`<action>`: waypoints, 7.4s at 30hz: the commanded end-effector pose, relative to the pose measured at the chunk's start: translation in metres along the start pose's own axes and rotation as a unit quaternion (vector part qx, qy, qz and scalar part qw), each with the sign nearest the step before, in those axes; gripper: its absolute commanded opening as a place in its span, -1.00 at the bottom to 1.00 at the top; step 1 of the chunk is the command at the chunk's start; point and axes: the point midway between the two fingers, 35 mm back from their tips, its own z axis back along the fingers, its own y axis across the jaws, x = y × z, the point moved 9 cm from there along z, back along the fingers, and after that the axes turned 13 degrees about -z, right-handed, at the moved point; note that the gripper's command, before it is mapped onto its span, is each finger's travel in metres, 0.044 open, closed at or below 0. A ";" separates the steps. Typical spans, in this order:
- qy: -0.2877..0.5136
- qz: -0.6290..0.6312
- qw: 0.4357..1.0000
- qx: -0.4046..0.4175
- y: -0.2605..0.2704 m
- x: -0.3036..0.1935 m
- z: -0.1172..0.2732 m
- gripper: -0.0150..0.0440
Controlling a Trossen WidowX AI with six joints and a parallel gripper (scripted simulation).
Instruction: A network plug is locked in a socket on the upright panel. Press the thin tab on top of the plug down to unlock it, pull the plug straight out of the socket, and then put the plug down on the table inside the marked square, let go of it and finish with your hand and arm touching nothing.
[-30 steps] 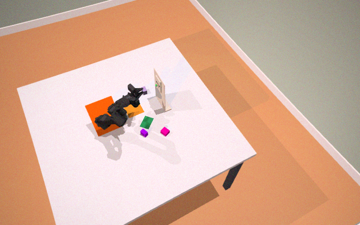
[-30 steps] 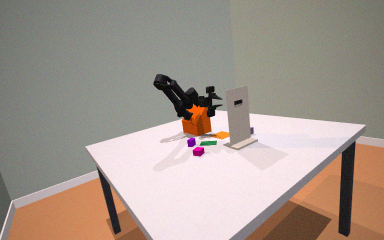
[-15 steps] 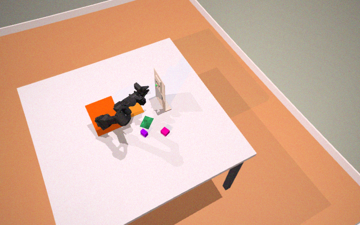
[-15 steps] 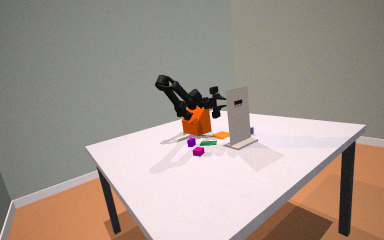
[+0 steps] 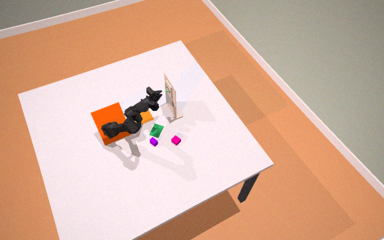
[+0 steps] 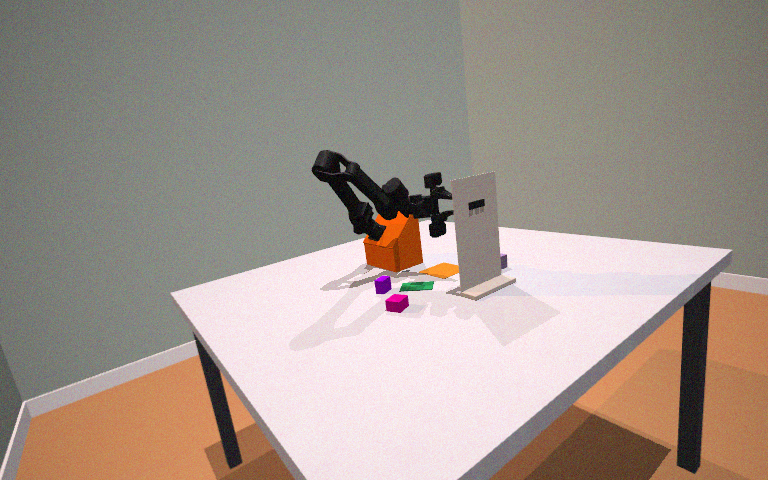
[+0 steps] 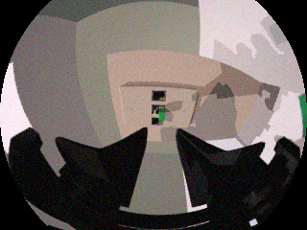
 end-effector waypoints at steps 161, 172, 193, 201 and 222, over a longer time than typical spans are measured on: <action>0.000 -0.001 1.000 0.002 0.000 0.000 0.026 -0.49; -0.001 0.000 1.000 0.004 0.002 0.000 0.027 -0.49; 0.000 -0.002 1.000 0.002 0.049 -0.021 0.041 -0.49; 0.001 -0.001 1.000 0.000 0.056 -0.024 0.045 -0.49; 0.089 0.115 0.969 -0.200 0.007 -0.028 0.025 -0.49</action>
